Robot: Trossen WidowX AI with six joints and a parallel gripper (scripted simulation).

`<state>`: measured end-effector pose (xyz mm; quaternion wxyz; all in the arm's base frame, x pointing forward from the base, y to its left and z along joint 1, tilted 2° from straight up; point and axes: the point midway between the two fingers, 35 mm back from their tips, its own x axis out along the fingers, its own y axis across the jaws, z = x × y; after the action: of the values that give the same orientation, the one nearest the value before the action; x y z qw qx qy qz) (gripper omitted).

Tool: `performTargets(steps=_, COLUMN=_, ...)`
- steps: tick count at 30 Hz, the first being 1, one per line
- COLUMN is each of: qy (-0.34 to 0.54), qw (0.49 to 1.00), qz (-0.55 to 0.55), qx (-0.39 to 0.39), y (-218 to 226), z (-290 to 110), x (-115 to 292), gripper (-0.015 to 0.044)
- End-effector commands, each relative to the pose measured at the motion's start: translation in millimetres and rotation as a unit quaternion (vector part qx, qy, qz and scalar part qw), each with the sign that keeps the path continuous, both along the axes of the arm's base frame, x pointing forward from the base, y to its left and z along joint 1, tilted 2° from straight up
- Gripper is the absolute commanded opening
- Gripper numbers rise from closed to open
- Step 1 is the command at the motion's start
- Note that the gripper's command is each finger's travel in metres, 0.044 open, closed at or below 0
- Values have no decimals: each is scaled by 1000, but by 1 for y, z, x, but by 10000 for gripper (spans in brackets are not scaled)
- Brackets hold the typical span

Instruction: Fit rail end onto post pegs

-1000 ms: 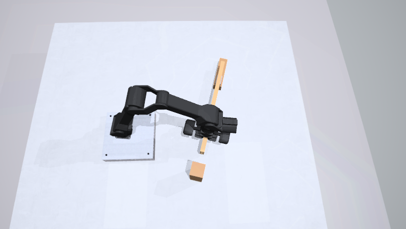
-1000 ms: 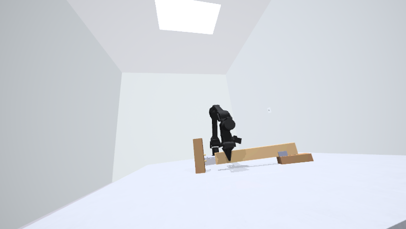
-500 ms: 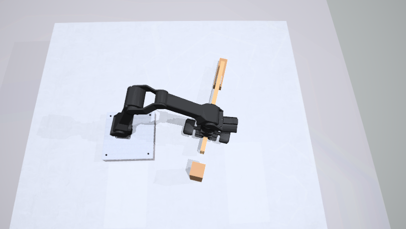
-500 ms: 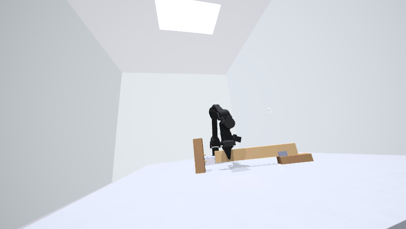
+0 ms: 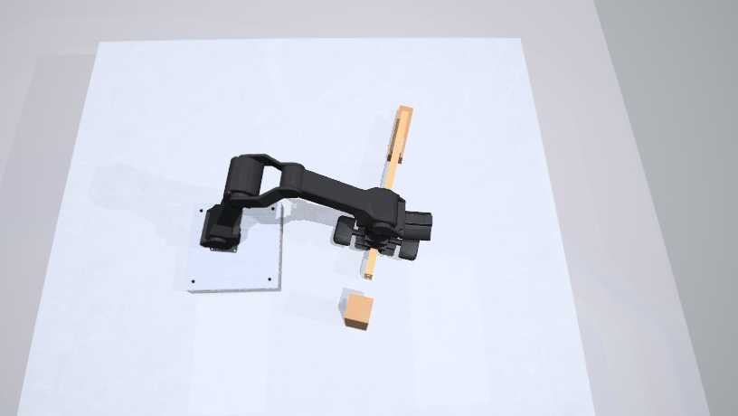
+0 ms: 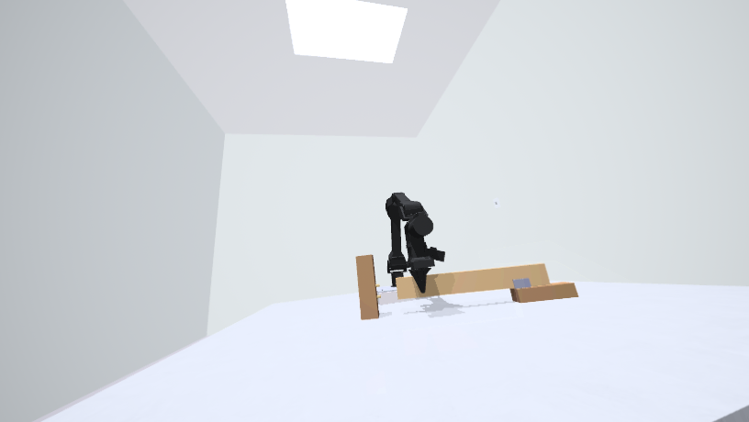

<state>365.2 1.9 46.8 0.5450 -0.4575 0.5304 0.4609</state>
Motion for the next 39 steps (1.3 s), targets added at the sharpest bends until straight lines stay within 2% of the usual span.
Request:
performTargets(steps=1, qy=-3, qw=1000, qz=-1, qx=3, y=1, z=-2, x=1, gripper=0)
performTargets(steps=39, qy=-3, qw=1000, qz=-1, qx=3, y=1, z=-3, x=-1, gripper=0)
